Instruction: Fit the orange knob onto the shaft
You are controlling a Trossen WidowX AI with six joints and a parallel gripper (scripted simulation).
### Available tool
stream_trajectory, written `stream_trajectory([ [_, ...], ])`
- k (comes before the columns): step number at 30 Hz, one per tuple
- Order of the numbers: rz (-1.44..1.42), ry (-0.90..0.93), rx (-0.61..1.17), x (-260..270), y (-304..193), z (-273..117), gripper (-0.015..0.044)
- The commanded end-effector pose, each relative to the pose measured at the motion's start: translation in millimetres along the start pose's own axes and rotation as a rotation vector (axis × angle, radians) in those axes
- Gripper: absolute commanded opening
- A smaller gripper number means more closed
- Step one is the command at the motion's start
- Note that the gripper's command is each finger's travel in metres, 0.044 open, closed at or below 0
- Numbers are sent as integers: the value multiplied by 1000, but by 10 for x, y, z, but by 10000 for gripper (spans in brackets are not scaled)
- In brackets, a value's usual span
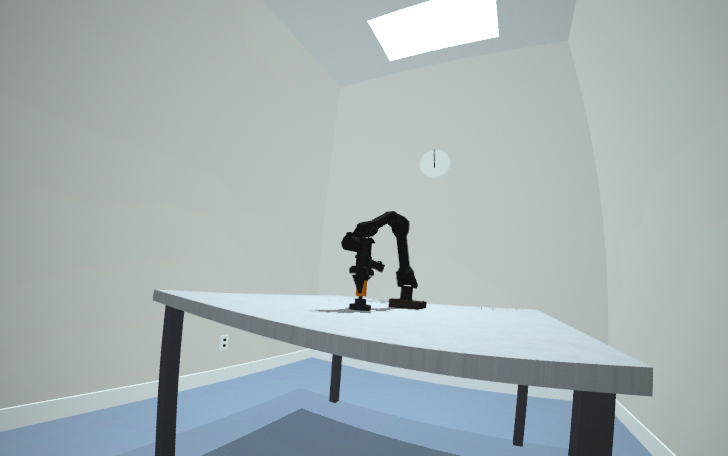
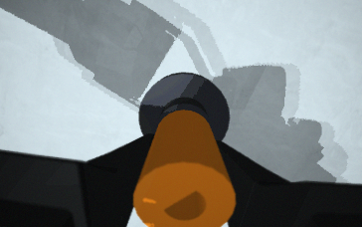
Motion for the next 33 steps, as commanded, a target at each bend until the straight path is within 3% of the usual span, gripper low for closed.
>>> stream_trajectory([
  [1,3,-1,1,2,-1,36,0],
  [23,0,0,0,-1,-2,103,0],
  [33,0,0,0,-1,-2,103,263],
])
Point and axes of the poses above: the point midway between the two fingers, 35 mm back from their tips, its own z axis out along the fingers, its own x axis across the jaws, y = z × x, the point moved 5 cm from there along -z, back along the fingers, and after that the axes turned 15 degrees about z, right-handed, at the moved point
